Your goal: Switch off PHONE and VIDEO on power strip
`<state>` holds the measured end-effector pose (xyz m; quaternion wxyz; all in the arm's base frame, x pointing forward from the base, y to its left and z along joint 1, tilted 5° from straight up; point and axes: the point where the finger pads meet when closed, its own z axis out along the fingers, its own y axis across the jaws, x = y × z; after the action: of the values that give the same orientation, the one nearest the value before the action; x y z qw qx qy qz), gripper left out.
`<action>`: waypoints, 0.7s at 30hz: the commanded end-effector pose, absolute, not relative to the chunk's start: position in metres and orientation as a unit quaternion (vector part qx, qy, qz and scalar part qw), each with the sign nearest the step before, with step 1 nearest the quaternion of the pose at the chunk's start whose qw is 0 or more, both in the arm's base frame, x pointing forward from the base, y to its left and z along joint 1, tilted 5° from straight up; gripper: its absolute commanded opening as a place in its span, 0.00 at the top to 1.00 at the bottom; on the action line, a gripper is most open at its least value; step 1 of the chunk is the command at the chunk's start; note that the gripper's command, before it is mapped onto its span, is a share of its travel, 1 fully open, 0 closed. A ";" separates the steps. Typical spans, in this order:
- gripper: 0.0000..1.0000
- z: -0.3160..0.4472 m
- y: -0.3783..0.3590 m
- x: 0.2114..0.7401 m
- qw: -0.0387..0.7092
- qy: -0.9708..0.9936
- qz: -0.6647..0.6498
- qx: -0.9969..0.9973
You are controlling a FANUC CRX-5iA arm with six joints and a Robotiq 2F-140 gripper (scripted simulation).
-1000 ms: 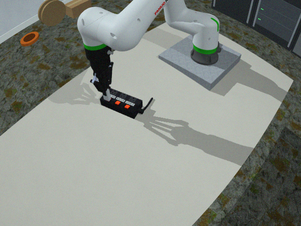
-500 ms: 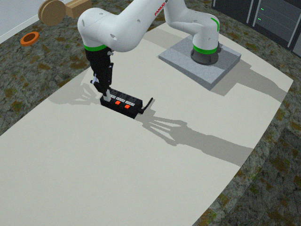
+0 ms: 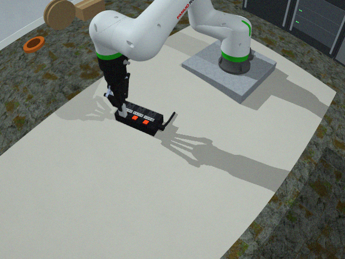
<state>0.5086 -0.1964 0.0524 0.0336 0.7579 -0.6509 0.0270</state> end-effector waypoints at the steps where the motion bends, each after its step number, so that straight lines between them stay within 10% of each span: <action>1: 1.00 0.052 -0.196 0.508 0.034 -0.651 0.027 0.758; 21: 1.00 0.054 -0.196 0.508 0.034 -0.651 0.027 0.758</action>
<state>0.5085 -0.1963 0.0525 0.0336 0.7579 -0.6509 0.0270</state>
